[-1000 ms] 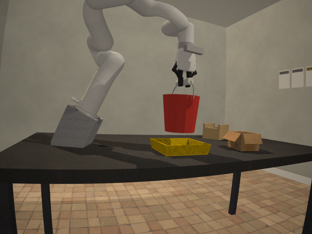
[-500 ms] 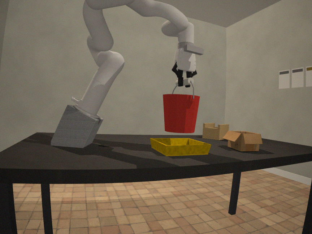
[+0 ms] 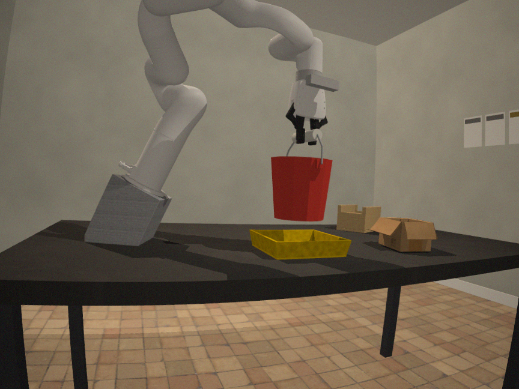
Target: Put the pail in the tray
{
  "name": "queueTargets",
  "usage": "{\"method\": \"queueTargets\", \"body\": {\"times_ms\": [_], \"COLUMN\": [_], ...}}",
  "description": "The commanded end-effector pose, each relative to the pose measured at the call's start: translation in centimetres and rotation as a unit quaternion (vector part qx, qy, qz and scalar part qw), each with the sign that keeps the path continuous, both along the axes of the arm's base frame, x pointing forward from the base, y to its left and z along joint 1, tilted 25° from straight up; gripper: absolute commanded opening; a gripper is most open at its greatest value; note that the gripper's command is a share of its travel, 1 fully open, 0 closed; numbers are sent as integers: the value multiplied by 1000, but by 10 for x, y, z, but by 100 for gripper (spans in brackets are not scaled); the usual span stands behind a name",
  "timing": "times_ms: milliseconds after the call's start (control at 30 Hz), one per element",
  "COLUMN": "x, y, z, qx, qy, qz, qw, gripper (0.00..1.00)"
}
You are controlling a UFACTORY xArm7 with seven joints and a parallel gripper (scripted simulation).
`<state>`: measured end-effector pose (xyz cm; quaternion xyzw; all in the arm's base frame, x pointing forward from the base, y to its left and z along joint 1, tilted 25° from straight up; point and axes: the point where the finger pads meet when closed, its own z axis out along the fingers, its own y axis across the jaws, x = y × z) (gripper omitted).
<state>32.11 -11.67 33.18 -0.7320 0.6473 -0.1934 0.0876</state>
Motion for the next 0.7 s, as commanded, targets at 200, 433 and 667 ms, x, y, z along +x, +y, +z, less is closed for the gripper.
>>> {"method": "queueTargets", "body": {"times_ms": [200,433,667], "x": [1,1,2], "y": [0,0,-1], "z": [1,0,-3], "qx": [0,0,0], "qy": [-2,-2,-2], "qz": [0,0,0], "qw": [1000,1000,1000], "gripper": [0,0,0]}}
